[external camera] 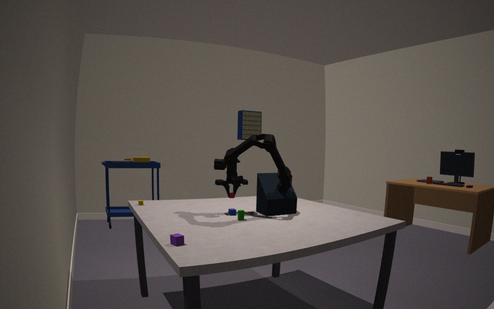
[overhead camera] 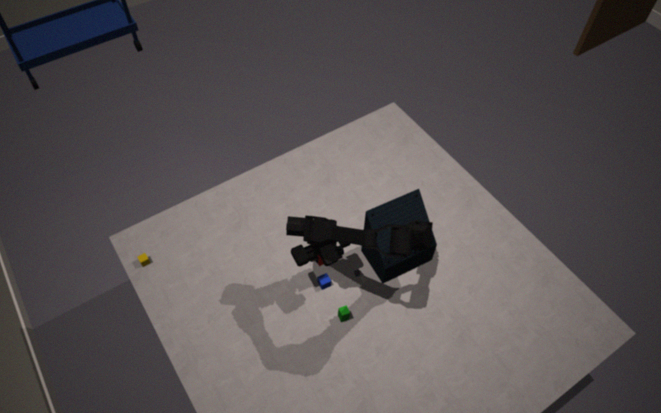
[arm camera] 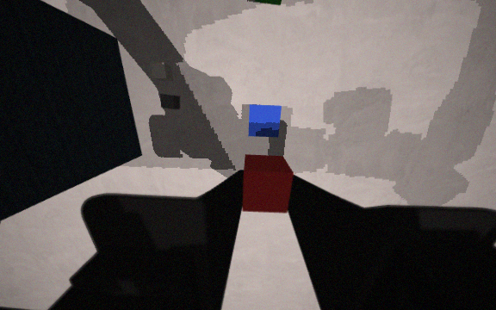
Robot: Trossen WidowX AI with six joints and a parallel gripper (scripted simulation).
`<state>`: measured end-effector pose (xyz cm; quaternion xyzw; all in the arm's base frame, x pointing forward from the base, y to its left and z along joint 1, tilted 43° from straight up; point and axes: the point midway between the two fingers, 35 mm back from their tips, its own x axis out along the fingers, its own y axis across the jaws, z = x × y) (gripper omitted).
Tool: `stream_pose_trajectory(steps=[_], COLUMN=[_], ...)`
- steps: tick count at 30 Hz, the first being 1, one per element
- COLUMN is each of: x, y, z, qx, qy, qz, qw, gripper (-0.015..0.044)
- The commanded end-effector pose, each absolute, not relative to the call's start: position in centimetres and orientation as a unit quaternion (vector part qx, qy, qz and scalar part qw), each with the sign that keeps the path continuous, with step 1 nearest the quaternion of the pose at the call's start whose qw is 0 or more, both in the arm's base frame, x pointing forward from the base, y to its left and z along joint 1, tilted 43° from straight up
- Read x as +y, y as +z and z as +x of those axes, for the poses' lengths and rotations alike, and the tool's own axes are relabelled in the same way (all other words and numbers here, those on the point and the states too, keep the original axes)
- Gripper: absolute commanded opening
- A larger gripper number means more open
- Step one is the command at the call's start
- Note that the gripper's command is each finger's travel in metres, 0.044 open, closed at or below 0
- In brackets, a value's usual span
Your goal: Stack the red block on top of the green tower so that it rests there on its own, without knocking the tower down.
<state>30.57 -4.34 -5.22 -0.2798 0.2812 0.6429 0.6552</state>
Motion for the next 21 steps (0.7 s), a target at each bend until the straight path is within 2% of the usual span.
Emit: stream_pose_trajectory(steps=[1,10,21], x=[-5.7,-5.6,-0.3], y=[-3.8,-3.4,1.8], z=[30.6,30.8,32.1], qx=[0.281,0.281,0.286], qy=[0.642,0.642,0.639], qz=[-0.284,-0.285,-0.288], qw=[0.655,0.654,0.654], gripper=[0.0000,0.0000,0.0000])
